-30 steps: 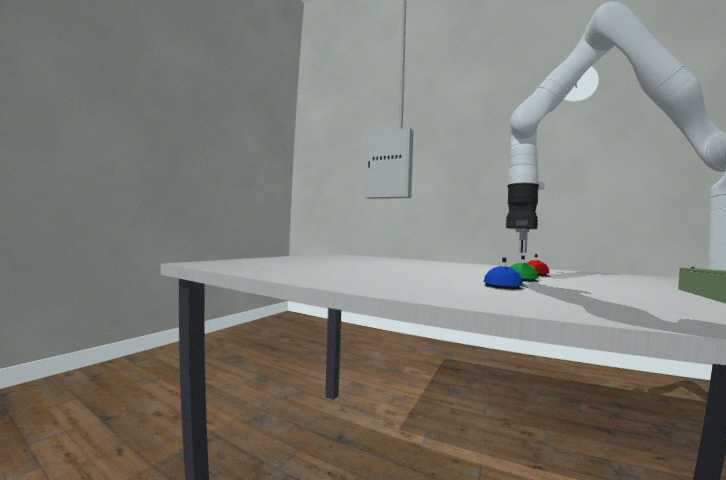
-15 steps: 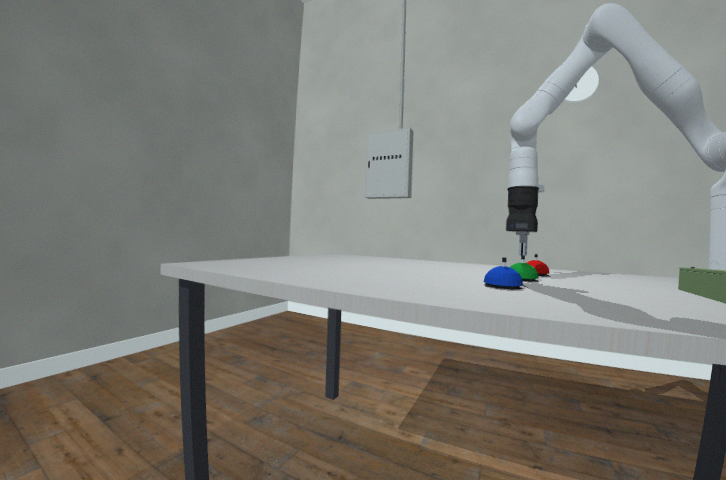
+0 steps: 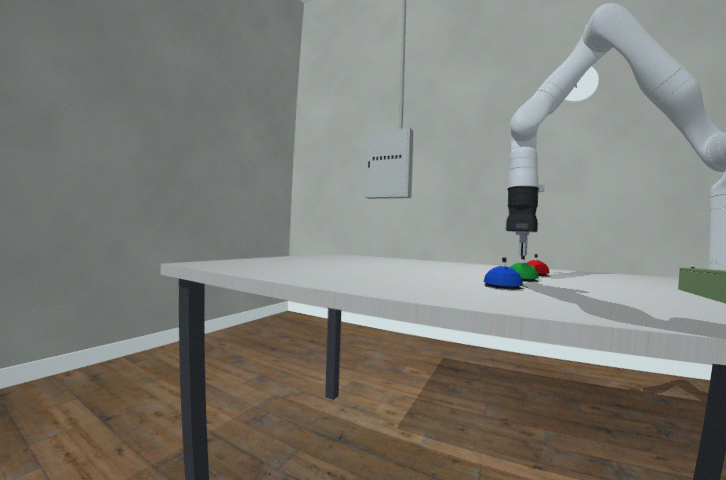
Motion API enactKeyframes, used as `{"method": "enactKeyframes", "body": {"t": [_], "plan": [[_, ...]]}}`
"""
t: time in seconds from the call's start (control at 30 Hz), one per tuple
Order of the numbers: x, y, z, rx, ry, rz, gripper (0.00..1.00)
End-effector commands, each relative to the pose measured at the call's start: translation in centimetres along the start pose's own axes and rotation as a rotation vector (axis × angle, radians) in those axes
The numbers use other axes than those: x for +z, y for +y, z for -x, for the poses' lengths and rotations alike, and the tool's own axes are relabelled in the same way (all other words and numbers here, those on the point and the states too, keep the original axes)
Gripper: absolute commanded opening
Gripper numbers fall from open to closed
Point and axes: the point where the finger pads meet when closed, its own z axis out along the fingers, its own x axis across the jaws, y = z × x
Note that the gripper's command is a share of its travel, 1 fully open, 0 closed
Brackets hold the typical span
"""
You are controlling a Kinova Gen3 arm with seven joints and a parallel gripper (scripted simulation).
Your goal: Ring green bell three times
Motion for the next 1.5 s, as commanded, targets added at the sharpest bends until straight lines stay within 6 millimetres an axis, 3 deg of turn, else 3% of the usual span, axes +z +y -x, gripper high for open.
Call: {"method": "enactKeyframes", "body": {"t": [0.0, 1.47], "plan": [[0.15, -0.07, 0.01, -0.007, 0.0, 0.0, 0.17], [0.69, -0.08, -0.02, -0.007, 0.0, 0.0, 0.17]]}}
